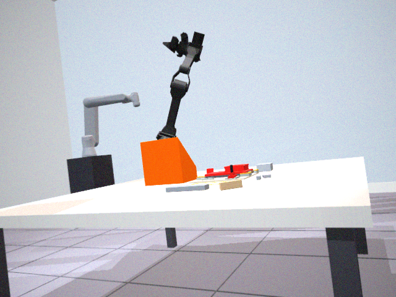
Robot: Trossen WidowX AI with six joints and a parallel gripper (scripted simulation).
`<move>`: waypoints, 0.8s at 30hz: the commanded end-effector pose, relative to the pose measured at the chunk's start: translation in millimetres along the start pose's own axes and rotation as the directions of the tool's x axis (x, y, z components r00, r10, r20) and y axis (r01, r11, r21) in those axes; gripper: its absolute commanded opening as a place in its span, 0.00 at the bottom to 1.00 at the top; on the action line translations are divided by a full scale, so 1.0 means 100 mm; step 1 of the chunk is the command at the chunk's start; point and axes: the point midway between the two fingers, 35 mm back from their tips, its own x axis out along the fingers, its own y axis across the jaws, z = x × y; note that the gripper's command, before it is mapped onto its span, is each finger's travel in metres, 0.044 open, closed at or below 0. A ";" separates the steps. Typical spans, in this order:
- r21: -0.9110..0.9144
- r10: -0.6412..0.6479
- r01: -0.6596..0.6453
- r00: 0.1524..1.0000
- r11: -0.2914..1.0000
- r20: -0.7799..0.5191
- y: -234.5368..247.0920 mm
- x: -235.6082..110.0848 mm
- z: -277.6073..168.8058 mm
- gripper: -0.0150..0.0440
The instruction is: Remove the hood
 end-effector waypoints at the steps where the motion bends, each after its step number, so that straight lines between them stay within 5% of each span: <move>1: 0.001 -0.002 0.002 1.000 1.000 0.001 -0.01 0.00 0.00 0.30; 17: 0.167 -0.249 0.259 0.965 0.951 -0.082 -0.88 0.21 -0.45 1.00; 24: 0.214 -0.379 0.416 0.905 0.884 -0.192 -1.47 0.22 -0.92 1.00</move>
